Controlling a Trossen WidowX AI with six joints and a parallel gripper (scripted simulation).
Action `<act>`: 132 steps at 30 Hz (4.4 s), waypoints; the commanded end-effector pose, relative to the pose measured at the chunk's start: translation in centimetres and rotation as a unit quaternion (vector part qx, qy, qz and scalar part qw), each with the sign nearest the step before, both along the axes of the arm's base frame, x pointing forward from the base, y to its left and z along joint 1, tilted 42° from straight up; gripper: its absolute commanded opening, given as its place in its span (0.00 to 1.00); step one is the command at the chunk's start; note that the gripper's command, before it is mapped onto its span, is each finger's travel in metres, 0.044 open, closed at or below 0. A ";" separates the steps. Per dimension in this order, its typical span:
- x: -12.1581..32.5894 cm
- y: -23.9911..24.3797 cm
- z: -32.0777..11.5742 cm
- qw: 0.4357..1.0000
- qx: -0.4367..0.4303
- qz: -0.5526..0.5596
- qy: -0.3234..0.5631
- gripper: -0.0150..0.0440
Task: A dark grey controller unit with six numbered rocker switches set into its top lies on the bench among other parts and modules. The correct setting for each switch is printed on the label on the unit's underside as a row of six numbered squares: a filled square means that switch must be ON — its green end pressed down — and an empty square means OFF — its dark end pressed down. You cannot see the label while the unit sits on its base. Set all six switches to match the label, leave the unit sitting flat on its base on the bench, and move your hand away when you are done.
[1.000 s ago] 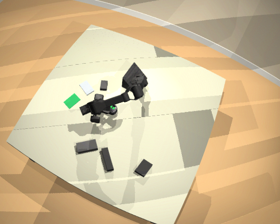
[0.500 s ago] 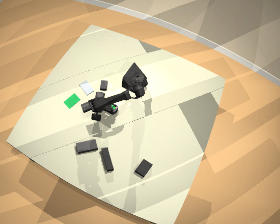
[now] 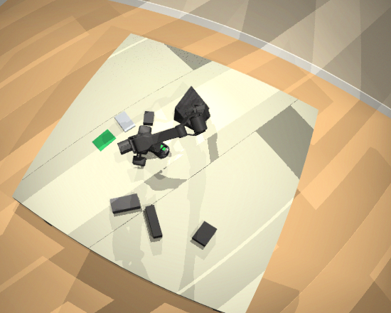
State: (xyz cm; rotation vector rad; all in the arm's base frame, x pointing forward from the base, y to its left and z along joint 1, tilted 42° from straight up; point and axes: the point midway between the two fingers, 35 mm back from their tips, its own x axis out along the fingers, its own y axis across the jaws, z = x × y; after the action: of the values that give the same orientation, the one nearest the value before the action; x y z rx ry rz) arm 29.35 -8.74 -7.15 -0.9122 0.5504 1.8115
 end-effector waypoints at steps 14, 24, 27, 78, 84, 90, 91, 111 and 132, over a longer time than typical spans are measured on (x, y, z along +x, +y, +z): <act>6.4 -2.5 5.0 1.000 -0.001 -0.004 -0.002 0.25; 3.5 -2.4 7.5 0.996 -0.002 -0.093 -0.013 0.25; 2.5 -2.2 8.1 0.993 -0.001 -0.120 -0.016 0.25; -9.9 5.8 8.0 0.925 0.035 -0.377 -0.047 0.25; -9.8 6.4 7.3 0.925 0.035 -0.377 -0.047 0.25; -9.8 7.1 6.6 0.925 0.036 -0.377 -0.047 0.25; -9.8 7.3 6.5 0.925 0.036 -0.377 -0.047 0.25; -9.5 8.0 5.8 0.925 0.037 -0.376 -0.047 0.25; -8.7 7.8 5.7 0.924 0.037 -0.376 -0.048 0.25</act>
State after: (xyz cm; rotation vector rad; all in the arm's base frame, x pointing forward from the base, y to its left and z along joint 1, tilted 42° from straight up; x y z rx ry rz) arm 20.41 -0.87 -1.43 -0.6113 0.6549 1.0767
